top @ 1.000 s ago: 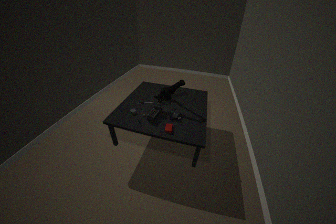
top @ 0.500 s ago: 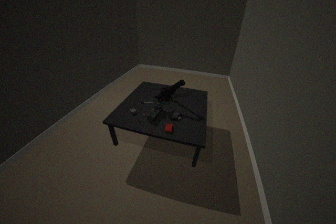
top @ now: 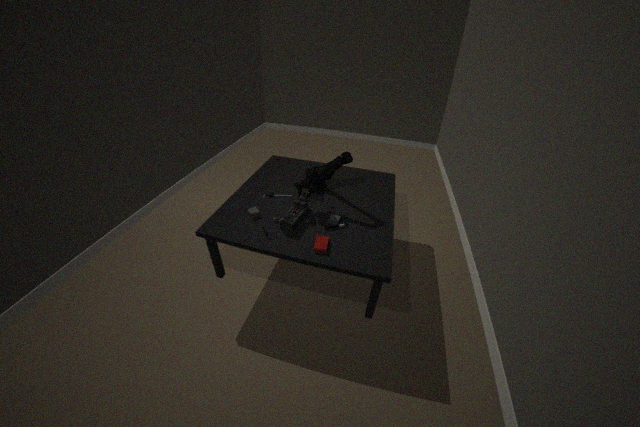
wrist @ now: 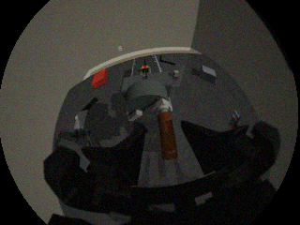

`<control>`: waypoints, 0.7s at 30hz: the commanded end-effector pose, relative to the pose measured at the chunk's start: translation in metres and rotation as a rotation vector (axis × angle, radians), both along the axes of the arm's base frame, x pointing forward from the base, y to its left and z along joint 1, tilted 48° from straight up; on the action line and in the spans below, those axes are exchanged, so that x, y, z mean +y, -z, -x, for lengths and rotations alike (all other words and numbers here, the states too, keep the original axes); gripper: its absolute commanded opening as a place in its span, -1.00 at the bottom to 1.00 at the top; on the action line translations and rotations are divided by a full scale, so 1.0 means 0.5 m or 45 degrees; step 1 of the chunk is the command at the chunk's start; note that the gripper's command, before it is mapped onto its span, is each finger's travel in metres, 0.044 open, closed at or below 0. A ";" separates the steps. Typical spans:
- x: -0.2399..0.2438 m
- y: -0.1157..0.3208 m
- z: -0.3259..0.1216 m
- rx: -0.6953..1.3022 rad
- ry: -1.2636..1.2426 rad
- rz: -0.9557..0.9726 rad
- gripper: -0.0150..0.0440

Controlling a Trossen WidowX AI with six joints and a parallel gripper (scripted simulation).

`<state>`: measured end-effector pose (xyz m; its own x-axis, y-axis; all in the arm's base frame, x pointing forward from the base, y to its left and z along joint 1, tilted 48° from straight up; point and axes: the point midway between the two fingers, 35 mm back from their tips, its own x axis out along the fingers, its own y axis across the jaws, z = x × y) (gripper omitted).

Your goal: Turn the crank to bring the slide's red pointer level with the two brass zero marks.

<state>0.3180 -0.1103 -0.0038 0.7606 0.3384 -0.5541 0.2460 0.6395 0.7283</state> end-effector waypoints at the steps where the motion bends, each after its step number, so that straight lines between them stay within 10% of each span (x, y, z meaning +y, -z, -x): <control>1: 0.000 0.000 0.000 0.000 0.001 0.001 0.84; 21: -0.086 -0.077 0.011 0.003 0.000 0.004 1.00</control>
<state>0.3132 -0.1470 0.0284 0.7593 0.3336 -0.5587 0.2510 0.6420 0.7245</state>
